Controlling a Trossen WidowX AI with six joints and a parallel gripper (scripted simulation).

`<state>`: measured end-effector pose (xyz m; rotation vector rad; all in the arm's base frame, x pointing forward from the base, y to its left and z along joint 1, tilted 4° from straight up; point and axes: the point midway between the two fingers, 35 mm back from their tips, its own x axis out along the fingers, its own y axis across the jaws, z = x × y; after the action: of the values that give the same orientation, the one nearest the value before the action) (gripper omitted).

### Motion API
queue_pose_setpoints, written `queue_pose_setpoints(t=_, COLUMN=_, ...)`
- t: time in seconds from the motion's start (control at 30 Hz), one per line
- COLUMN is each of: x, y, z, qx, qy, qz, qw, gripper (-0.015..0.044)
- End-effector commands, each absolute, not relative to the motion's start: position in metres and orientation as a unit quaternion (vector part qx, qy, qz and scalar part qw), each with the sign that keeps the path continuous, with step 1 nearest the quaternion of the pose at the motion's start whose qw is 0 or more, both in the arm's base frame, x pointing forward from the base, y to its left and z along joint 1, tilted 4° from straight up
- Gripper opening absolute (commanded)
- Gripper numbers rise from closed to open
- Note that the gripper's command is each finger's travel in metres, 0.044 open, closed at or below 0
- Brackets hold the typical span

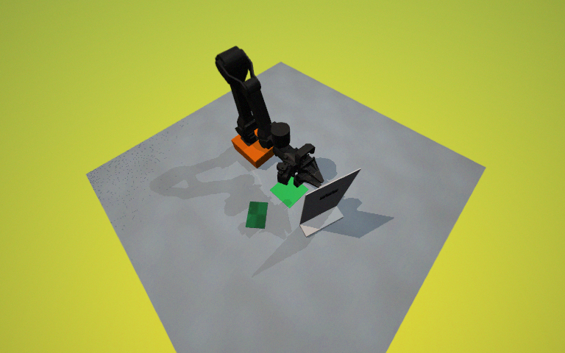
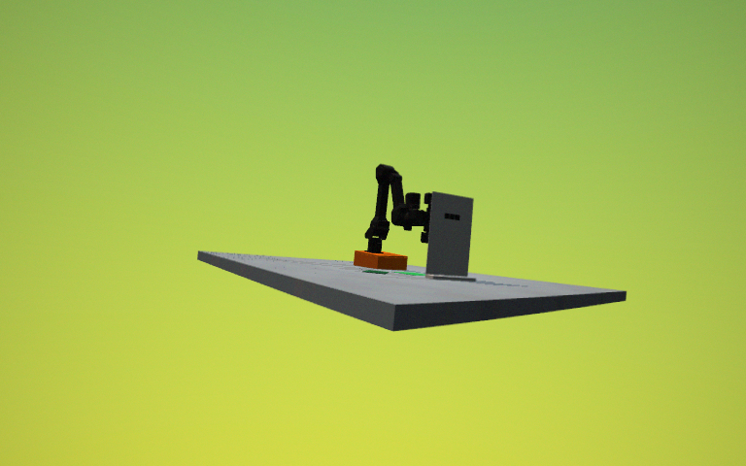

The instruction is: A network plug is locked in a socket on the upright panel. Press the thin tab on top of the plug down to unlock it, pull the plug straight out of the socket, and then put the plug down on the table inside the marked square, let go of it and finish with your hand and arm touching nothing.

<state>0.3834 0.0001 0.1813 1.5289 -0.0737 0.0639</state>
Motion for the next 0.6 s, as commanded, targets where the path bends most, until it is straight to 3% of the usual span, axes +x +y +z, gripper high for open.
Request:
queue_pose_setpoints(t=0.0, x=0.3909, y=-0.0011, z=0.1825, qx=0.694, qy=-0.033, qz=0.031, qw=0.719, gripper=0.0156)
queue_pose_setpoints(t=0.23, x=0.3993, y=-0.0040, z=0.1829, qx=0.694, qy=-0.033, qz=0.031, qw=0.719, gripper=0.0156)
queue_pose_setpoints(t=0.57, x=0.3993, y=-0.0040, z=0.1829, qx=0.694, qy=-0.033, qz=0.031, qw=0.719, gripper=0.0070)
